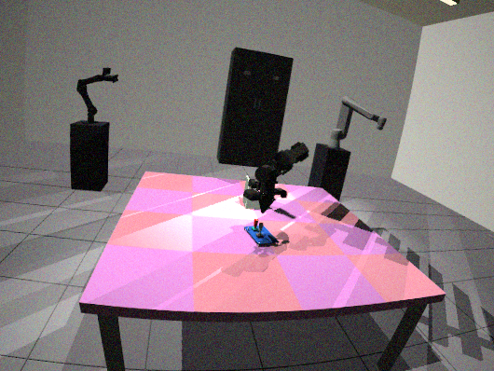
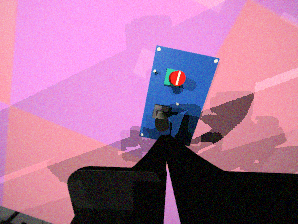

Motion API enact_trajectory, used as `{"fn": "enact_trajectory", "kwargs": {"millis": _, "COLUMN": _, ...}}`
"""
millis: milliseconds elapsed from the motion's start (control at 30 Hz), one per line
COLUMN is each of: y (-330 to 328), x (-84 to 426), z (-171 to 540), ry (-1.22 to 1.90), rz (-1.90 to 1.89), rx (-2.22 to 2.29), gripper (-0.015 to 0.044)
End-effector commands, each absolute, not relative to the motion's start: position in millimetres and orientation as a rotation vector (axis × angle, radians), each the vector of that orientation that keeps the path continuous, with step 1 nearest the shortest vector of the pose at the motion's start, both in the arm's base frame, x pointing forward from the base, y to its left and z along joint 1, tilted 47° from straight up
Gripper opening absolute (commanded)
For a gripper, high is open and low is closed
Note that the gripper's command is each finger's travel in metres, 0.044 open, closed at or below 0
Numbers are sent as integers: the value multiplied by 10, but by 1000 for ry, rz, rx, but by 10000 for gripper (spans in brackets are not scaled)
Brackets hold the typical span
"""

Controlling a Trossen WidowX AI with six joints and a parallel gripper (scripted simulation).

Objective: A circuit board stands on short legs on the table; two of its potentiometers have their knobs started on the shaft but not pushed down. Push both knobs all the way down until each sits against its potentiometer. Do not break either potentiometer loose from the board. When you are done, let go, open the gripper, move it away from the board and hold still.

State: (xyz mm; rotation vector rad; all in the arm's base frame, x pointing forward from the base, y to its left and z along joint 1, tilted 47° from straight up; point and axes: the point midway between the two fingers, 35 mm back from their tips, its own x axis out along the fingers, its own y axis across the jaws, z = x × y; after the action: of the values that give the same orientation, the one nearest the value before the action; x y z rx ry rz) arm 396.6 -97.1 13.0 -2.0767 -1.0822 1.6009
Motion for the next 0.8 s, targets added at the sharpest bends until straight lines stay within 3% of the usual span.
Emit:
{"fn": "enact_trajectory", "kwargs": {"millis": 0, "y": -974, "x": 3993, "z": 141, "ry": -946, "rz": 1624, "rx": -1980, "gripper": 0}}
{"fn": "enact_trajectory", "kwargs": {"millis": 167, "y": -977, "x": 4010, "z": 158, "ry": -803, "rz": 1644, "rx": -1875, "gripper": 0}}
{"fn": "enact_trajectory", "kwargs": {"millis": 767, "y": -813, "x": 4032, "z": 6, "ry": -799, "rz": 1644, "rx": -1870, "gripper": 0}}
